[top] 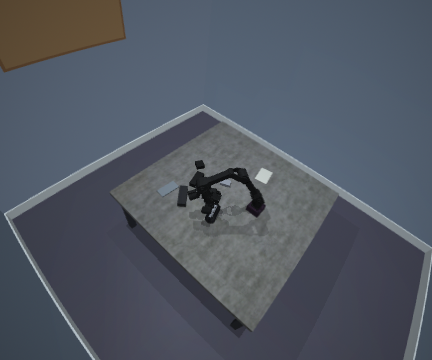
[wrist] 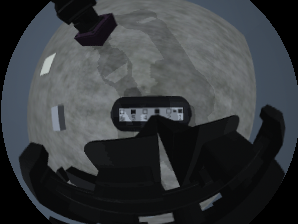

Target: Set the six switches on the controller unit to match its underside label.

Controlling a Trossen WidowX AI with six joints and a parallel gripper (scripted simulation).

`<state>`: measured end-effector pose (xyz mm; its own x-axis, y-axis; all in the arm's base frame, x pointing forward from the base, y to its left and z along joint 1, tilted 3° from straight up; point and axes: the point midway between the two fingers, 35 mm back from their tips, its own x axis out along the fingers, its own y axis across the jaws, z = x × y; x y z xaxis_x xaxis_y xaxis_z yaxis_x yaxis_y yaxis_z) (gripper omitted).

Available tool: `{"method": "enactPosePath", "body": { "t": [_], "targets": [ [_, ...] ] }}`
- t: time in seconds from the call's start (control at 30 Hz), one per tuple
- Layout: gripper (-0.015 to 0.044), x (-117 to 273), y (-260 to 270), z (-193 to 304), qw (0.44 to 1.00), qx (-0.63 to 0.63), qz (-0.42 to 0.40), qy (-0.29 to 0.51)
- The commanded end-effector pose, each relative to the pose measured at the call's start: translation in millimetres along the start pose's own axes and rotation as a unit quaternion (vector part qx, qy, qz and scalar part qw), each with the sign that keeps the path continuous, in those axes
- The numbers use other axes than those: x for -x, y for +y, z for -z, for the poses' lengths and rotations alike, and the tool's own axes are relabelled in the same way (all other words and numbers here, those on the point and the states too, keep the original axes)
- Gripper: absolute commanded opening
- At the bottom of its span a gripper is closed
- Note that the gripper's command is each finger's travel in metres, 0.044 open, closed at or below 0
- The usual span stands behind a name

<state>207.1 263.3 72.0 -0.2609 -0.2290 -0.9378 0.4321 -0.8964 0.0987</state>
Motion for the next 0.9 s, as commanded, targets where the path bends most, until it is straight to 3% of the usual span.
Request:
{"method": "enactPosePath", "body": {
  "t": [0.0,0.37,0.47,0.63,0.87],
  "targets": [
    [0.0,-0.1,-0.8,0.9,1.0,0.01,0.001,-0.004],
    [0.0,-0.1,-0.8,0.9,1.0,0.01,0.001,-0.004],
    [0.0079,-0.4,-2.0,1.1,1.0,-0.012,0.002,0.002],
    [0.021,-2.1,-11.4,1.5,0.984,-0.173,0.017,0.042],
    [0.0394,-3.8,-25.0,-0.3,0.911,-0.399,0.059,0.082]
  ]
}}
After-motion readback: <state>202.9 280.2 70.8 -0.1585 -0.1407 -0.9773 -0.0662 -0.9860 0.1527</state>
